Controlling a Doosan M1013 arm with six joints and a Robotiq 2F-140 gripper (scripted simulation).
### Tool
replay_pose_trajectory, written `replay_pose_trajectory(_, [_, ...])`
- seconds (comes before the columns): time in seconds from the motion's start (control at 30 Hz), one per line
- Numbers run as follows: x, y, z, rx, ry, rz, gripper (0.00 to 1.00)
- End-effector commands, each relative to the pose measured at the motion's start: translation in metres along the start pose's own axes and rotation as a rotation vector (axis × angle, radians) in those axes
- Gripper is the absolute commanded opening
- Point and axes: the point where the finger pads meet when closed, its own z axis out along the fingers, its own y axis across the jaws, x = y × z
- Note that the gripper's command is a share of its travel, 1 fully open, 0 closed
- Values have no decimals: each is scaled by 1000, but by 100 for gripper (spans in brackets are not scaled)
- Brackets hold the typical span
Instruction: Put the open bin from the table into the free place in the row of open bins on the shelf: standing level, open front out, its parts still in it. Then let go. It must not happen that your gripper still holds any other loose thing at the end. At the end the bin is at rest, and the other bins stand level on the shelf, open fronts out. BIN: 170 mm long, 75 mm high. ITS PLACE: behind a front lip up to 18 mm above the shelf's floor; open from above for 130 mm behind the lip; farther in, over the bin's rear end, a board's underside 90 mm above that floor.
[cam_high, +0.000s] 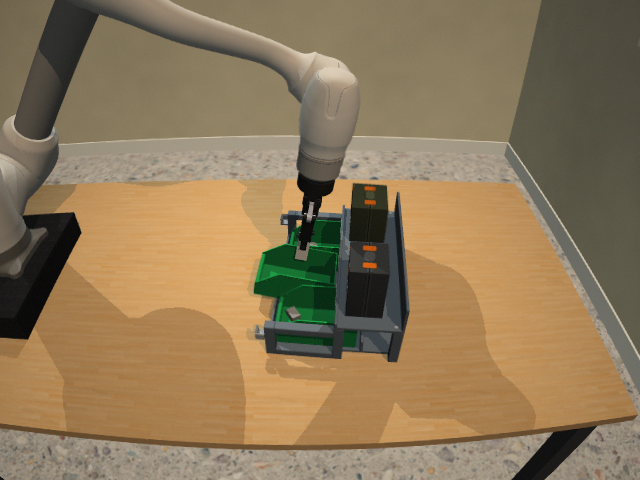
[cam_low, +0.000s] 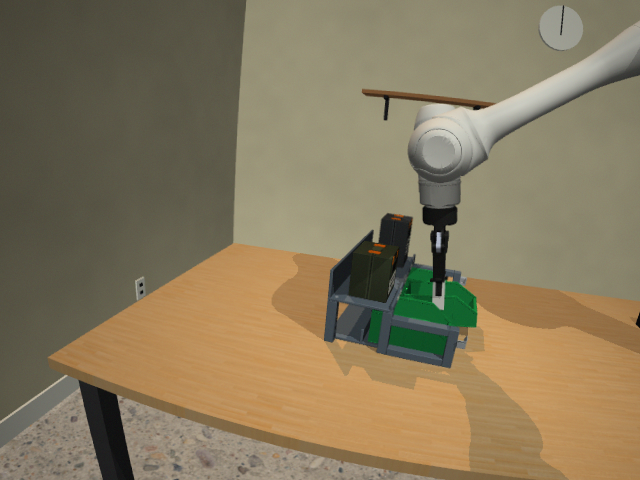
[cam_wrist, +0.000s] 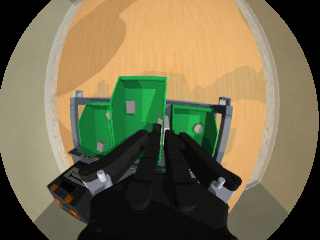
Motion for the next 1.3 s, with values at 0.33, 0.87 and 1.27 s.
replay_pose_trajectory(0.33, [1, 1, 0, 3, -1, 0, 0])
replay_pose_trajectory(0.87, [1, 1, 0, 3, -1, 0, 0])
replay_pose_trajectory(1.27, [1, 1, 0, 3, -1, 0, 6])
